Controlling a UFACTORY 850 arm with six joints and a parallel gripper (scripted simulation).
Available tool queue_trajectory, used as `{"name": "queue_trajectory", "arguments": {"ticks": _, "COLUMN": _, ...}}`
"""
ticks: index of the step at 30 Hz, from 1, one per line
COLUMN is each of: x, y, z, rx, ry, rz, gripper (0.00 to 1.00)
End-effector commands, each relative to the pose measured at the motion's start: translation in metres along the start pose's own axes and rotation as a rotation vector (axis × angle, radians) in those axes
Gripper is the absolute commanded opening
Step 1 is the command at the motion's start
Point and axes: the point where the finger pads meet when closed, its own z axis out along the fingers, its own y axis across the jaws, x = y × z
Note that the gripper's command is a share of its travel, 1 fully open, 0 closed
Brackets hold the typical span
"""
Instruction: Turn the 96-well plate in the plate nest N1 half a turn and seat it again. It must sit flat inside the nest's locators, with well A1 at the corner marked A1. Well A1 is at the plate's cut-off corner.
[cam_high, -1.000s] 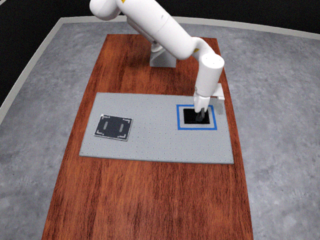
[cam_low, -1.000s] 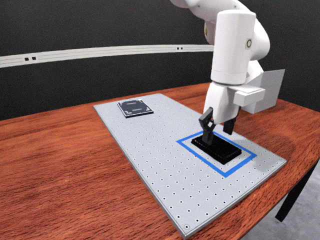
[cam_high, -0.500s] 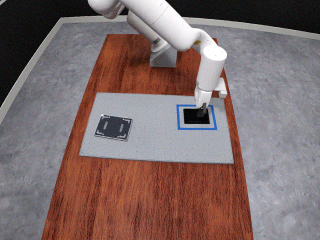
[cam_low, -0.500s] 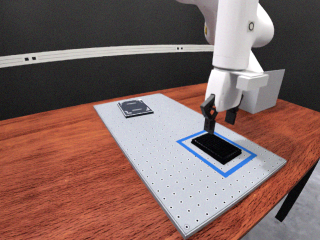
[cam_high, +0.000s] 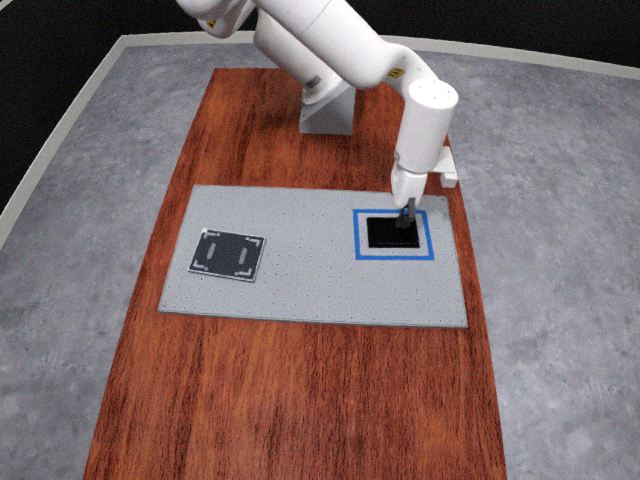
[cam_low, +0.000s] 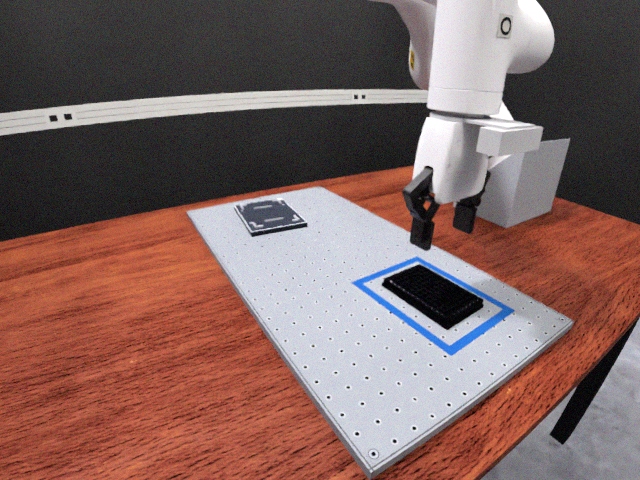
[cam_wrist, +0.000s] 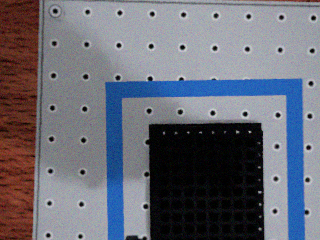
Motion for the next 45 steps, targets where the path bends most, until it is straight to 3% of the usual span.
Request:
{"name": "queue_trajectory", "arguments": {"ticks": 1, "x": 0.0002, "y": 0.0009, "z": -0.0022, "rx": -0.002, "ry": 0.001, "rz": 0.001, "gripper": 1.00}}
{"name": "queue_trajectory", "arguments": {"ticks": 15, "x": 0.0002, "y": 0.0009, "z": -0.0022, "rx": -0.002, "ry": 0.001, "rz": 0.001, "gripper": 1.00}}
{"name": "queue_trajectory", "arguments": {"ticks": 45, "x": 0.0003, "y": 0.0009, "z": -0.0023, "rx": -0.001, "ry": 0.002, "rz": 0.867, "gripper": 1.00}}
